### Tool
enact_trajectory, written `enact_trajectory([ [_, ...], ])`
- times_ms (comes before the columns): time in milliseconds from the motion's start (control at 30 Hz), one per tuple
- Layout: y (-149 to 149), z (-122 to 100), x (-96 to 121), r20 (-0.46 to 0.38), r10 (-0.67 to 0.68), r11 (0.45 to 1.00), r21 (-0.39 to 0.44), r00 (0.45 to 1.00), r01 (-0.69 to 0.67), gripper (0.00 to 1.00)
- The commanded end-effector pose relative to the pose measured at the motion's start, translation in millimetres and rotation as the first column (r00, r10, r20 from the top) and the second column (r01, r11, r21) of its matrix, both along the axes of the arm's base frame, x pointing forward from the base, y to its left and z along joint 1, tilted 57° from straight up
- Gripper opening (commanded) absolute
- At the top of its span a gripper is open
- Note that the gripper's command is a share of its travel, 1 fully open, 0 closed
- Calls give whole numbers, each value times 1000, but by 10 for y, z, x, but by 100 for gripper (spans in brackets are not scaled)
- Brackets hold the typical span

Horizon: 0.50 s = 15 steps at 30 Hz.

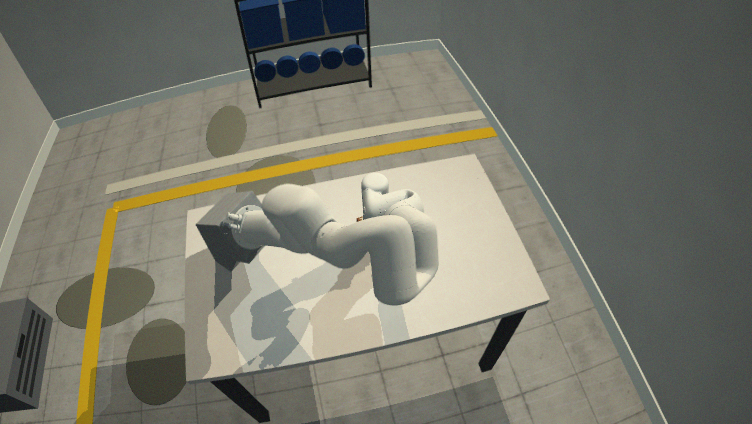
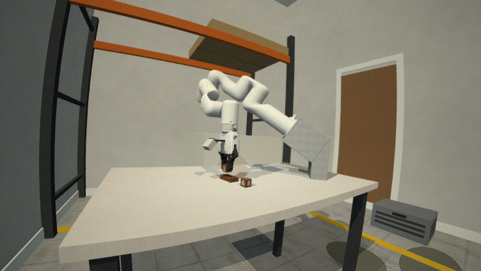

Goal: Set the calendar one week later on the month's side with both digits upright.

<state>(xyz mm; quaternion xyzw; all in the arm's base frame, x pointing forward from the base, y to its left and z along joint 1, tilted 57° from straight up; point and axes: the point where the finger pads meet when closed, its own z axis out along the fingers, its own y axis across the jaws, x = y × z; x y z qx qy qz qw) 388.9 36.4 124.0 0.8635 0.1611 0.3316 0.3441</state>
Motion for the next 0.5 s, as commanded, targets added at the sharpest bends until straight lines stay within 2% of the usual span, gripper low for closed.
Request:
enact_trajectory([
  [0, -3, -16, 23, 1, 3, 1000, 1, 1000, -3, 29],
  [467, -48, -66, 87, 1, 3, 1000, 1, 1000, -3, 29],
])
